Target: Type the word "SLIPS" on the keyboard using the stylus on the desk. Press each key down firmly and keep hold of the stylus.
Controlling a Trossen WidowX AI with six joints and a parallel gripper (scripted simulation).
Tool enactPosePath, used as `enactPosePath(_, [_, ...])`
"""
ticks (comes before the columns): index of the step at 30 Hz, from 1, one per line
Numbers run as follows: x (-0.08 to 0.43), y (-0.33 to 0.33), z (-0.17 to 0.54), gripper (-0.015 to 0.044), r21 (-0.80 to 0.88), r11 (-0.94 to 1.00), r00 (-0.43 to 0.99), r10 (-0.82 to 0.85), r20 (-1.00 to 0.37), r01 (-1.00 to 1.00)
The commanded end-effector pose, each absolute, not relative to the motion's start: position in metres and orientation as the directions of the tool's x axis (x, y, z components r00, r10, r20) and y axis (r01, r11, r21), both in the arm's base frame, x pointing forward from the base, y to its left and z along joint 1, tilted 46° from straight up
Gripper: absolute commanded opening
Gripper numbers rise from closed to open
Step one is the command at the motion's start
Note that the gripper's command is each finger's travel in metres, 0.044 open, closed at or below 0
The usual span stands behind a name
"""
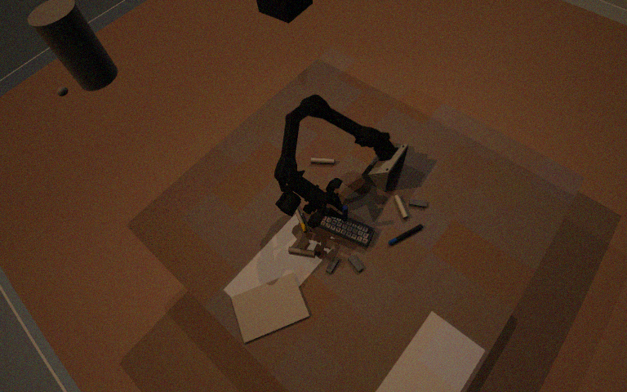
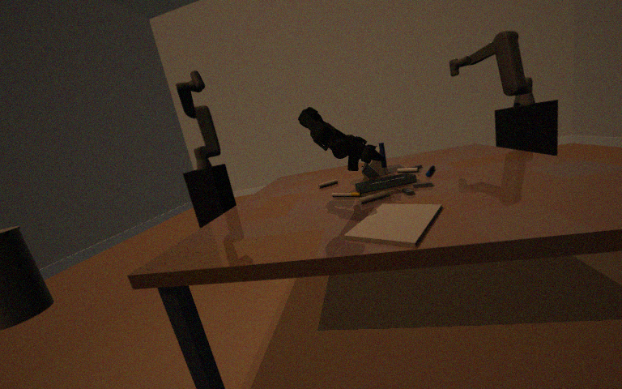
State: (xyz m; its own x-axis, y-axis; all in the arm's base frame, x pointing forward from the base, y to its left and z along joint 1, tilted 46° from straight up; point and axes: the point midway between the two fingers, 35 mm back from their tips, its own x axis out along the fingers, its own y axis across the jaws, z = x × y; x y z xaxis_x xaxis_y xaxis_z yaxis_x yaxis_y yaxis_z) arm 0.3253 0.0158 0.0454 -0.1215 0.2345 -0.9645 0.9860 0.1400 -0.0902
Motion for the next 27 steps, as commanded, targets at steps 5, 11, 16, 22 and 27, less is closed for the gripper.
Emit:
enactPosePath(5, [0.333, 0.007, 0.056, 0.0, -0.091, 0.14, -0.122, 0.235, -0.964, 0.986])
enactPosePath(11, [0.343, -0.006, 0.072, 0.0, -0.089, 0.137, -0.12, 0.235, -0.965, 0.987])
enactPosePath(16, [0.35, -0.017, 0.086, 0.0, -0.089, 0.135, -0.119, 0.235, -0.965, 0.987])
enactPosePath(22, [0.356, -0.03, 0.102, 0.0, -0.088, 0.132, -0.117, 0.236, -0.965, 0.987])
enactPosePath(27, [0.357, -0.034, 0.102, 0.0, -0.088, 0.132, -0.117, 0.236, -0.965, 0.987])
